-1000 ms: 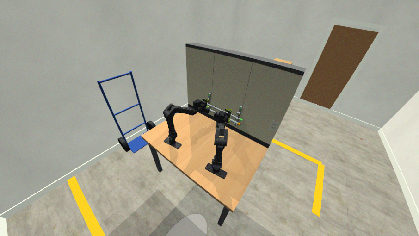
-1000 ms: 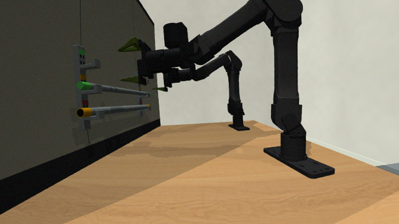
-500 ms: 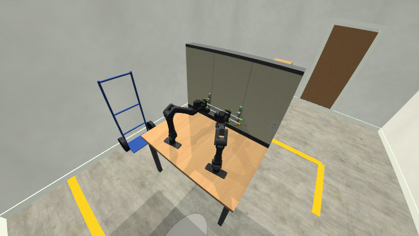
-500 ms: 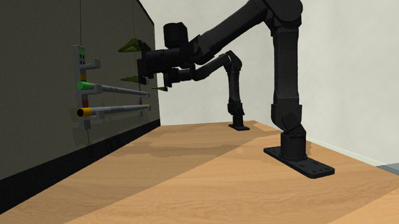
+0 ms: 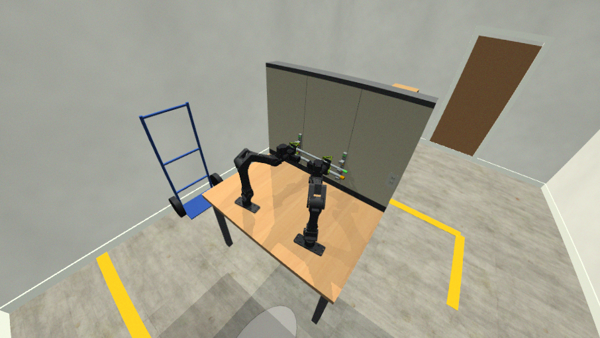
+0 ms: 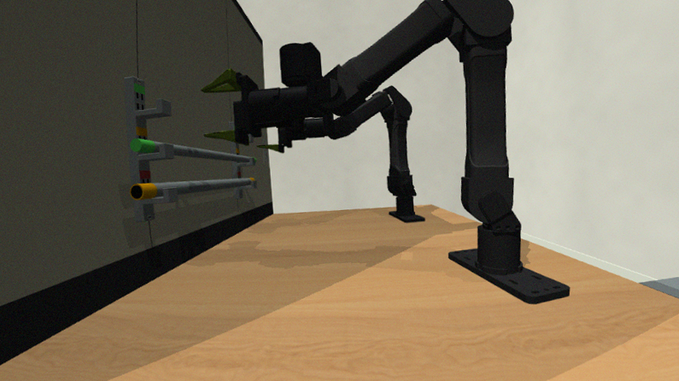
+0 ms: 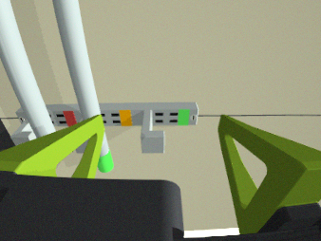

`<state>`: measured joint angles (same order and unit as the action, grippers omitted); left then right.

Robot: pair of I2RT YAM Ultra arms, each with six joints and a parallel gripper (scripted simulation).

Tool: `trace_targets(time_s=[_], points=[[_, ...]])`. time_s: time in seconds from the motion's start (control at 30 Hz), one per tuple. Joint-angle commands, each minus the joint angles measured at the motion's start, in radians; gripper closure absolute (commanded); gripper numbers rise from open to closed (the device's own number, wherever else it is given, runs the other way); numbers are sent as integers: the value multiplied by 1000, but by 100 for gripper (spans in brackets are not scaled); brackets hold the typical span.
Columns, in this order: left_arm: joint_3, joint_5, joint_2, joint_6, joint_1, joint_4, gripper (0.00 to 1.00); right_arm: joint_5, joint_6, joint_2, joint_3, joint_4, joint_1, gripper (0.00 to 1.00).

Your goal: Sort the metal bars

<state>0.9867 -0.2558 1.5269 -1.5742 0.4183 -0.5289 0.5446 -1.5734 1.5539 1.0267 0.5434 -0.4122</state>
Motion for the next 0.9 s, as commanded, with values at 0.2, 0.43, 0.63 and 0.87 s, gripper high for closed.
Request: trace_targets(time_s=[0.2,0.43,0.63,0.87], points=[[-45,0,25,4,-2,-80,16,-9,4,19,-63,64,12,15],[-64,-1,39,4,-1,-113,19,-11,3,31,-84,98,13,18],[-86,-2,57,4,0,-152,23,-13,4,47,-107,136,16,22],[-110,-4,80,4,2,-199,27,-16,4,68,-133,183,18,26]])
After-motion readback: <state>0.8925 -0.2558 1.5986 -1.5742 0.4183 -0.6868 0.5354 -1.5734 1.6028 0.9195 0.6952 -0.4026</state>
